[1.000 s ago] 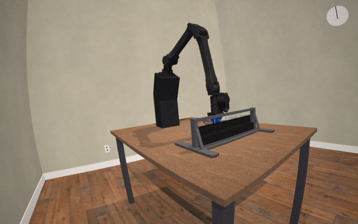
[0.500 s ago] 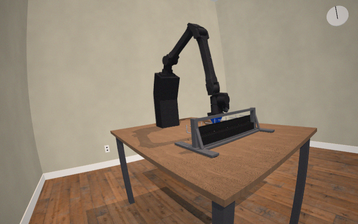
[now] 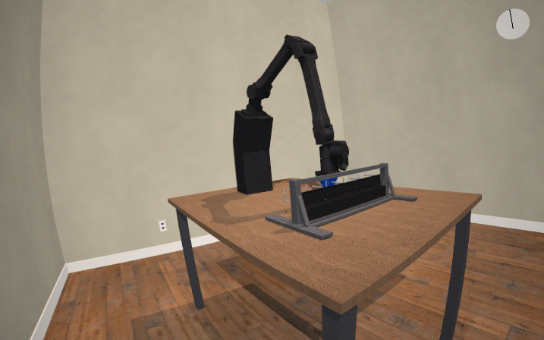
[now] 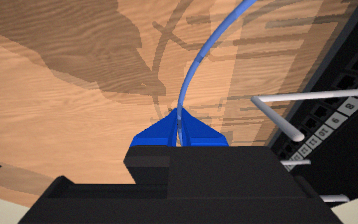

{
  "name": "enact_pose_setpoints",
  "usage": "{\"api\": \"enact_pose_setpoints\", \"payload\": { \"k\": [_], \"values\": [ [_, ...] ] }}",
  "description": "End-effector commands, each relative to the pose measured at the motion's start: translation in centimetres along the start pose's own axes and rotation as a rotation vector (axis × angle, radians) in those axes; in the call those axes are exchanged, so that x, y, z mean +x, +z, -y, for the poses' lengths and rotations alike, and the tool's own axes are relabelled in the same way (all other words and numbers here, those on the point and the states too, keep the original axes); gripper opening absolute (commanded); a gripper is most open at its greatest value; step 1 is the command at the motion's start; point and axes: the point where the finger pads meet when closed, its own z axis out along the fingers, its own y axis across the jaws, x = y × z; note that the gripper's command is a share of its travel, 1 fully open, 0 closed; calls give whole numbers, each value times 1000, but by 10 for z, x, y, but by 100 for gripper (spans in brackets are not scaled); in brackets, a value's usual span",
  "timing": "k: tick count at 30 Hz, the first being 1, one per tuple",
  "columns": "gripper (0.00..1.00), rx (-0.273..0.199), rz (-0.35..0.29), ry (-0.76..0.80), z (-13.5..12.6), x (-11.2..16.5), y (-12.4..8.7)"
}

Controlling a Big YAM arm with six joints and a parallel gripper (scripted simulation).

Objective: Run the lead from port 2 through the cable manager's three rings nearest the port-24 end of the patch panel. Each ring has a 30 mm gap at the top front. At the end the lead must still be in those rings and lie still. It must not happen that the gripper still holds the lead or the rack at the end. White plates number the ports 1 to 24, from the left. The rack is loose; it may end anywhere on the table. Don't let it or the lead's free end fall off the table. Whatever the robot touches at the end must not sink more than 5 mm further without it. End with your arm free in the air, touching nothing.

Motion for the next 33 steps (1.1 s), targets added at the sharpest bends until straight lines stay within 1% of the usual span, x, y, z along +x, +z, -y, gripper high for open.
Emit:
{"api": "enact_pose_setpoints", "payload": {
  "k": [1,4,10,16,18,28,33],
  "values": [
    [0,36,7,11,19,5,-5],
    [0,45,9,13,24,5,-14],
    [0,21,4,14,14,7,-19],
    [0,21,5,16,13,4,-30],
    [0,21,5,16,13,4,-30],
    [0,22,11,0,11,-6,-57],
    [0,22,11,-1,10,-7,-71]
  ]
}}
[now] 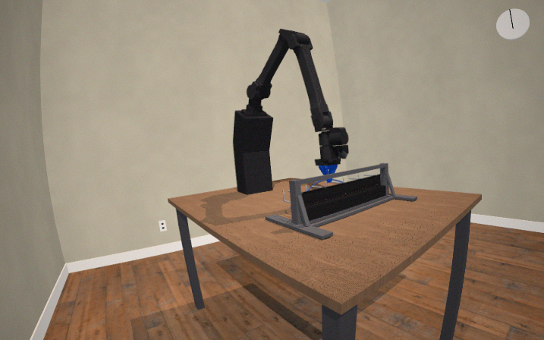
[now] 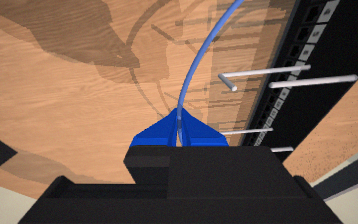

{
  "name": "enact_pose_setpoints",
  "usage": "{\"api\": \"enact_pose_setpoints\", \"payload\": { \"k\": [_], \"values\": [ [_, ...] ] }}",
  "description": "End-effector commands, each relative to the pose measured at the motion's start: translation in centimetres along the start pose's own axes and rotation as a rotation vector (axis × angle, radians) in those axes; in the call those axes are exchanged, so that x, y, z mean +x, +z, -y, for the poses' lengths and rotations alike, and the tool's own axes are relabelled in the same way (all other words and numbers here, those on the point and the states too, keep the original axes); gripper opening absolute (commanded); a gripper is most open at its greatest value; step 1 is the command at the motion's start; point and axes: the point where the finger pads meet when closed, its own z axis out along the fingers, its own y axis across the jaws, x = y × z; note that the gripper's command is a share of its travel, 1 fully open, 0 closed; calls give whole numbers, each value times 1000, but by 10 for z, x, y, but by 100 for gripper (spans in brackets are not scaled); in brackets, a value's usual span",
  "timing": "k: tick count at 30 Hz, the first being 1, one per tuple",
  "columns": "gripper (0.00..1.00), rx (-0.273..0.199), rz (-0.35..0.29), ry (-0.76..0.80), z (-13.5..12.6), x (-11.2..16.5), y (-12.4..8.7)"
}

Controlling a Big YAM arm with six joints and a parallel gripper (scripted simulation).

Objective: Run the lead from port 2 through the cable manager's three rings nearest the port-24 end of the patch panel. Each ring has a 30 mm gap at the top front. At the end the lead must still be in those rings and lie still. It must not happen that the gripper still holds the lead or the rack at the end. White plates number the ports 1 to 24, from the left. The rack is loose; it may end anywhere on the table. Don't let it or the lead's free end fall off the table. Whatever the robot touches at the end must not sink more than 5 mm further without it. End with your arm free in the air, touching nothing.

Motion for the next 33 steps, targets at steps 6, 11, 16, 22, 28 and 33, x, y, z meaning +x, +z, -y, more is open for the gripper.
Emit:
{"api": "enact_pose_setpoints", "payload": {
  "k": [6,11,16,22,28,33],
  "values": [
    [0,0,4,-7,1,-7,-28],
    [0,0,0,-3,2,-3,-39],
    [0,0,0,-3,2,-2,-46],
    [0,1,-2,1,2,1,-50],
    [0,1,-3,1,2,1,-51],
    [0,-17,-9,-22,17,6,-35]
  ]
}}
